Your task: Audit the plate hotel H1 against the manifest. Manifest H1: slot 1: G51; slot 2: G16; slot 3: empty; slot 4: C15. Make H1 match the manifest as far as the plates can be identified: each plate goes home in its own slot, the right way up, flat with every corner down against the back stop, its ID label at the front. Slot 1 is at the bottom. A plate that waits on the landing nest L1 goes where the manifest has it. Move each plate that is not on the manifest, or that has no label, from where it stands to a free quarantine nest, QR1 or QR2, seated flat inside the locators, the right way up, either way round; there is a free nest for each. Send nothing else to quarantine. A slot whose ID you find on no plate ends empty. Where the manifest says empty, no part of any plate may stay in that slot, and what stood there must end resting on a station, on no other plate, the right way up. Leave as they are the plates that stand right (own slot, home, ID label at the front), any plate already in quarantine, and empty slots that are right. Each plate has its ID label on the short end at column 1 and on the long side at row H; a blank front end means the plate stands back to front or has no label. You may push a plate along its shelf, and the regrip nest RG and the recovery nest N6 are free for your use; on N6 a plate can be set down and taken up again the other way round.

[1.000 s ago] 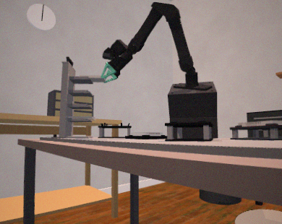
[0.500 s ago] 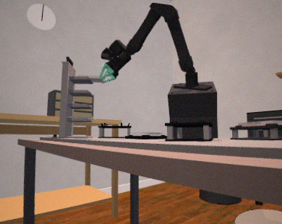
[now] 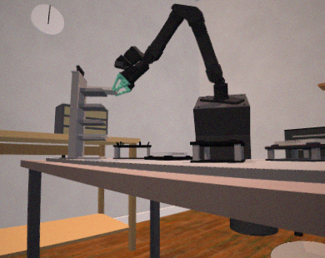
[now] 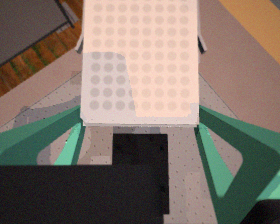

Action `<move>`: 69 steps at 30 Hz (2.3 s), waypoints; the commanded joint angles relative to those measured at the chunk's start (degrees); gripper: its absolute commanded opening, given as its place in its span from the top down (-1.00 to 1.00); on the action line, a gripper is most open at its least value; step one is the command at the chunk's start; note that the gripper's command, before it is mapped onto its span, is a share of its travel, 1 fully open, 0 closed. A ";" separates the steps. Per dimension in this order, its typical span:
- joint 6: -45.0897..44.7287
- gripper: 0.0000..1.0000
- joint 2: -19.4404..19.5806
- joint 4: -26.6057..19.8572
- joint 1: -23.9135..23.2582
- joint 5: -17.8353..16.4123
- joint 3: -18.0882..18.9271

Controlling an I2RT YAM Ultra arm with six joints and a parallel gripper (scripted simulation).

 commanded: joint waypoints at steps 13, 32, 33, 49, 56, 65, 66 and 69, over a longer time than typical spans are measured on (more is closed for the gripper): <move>0.05 -0.72 -0.25 0.16 -0.19 0.26 0.50; 0.05 -0.72 -0.25 0.16 -0.19 0.26 0.50; 0.05 -0.72 -0.25 0.16 -0.19 0.26 0.50; 0.11 -1.00 -0.14 0.39 -0.11 0.32 0.41; 0.11 -1.00 -0.14 0.39 -0.11 0.32 0.41; 0.11 -1.00 -0.14 0.39 -0.11 0.32 0.41; 0.11 -1.00 -0.14 0.39 -0.11 0.32 0.41; 0.11 -1.00 -0.14 0.39 -0.11 0.32 0.41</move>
